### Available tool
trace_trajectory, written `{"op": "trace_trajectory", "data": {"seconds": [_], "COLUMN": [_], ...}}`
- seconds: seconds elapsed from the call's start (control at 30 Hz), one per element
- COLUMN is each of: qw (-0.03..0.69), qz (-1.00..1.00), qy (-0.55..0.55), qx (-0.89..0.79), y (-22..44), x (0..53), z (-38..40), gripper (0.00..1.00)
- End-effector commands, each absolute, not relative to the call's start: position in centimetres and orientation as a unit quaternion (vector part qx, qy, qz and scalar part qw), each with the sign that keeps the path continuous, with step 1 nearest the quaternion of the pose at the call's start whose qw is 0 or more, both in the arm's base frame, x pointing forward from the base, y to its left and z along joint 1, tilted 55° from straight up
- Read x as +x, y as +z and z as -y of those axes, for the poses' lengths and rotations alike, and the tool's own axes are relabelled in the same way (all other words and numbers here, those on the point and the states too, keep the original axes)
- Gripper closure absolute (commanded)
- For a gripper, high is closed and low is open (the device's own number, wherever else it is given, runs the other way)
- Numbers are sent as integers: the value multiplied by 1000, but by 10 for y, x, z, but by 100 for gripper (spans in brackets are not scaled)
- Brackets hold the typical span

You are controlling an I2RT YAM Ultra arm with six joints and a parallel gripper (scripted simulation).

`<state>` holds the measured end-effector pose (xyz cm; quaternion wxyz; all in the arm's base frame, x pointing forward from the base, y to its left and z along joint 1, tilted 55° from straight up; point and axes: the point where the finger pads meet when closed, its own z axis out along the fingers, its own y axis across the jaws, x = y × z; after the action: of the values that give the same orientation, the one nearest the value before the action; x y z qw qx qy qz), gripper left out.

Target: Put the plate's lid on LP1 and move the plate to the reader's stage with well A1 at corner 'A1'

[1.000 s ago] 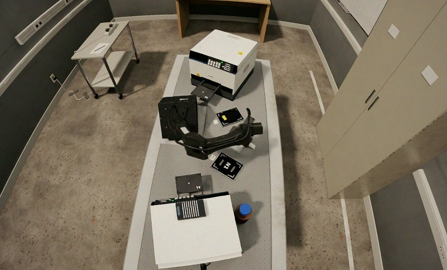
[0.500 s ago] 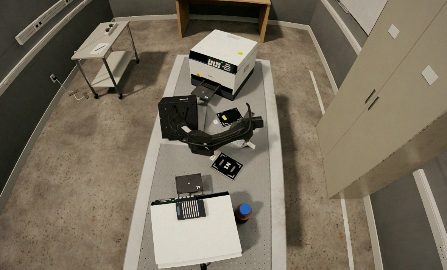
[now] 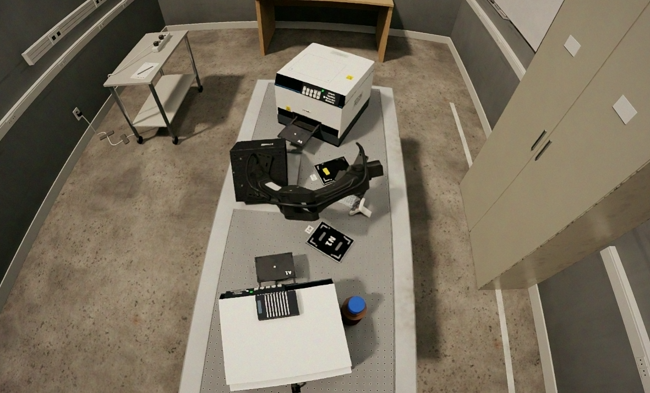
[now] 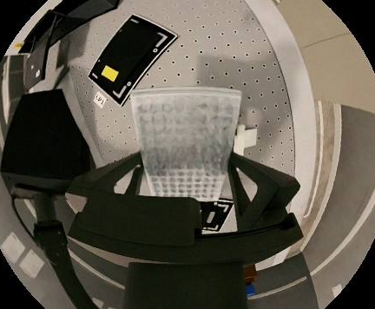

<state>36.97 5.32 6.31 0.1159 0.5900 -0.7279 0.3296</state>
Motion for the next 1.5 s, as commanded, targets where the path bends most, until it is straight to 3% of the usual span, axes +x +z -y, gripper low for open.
{"op": "trace_trajectory", "data": {"seconds": [0.0, 1.47], "qw": [113, 163], "qz": [720, 632], "qy": [321, 297], "qx": [605, 697], "y": [46, -17], "x": [364, 339], "z": [-72, -139], "gripper": [14, 14]}}
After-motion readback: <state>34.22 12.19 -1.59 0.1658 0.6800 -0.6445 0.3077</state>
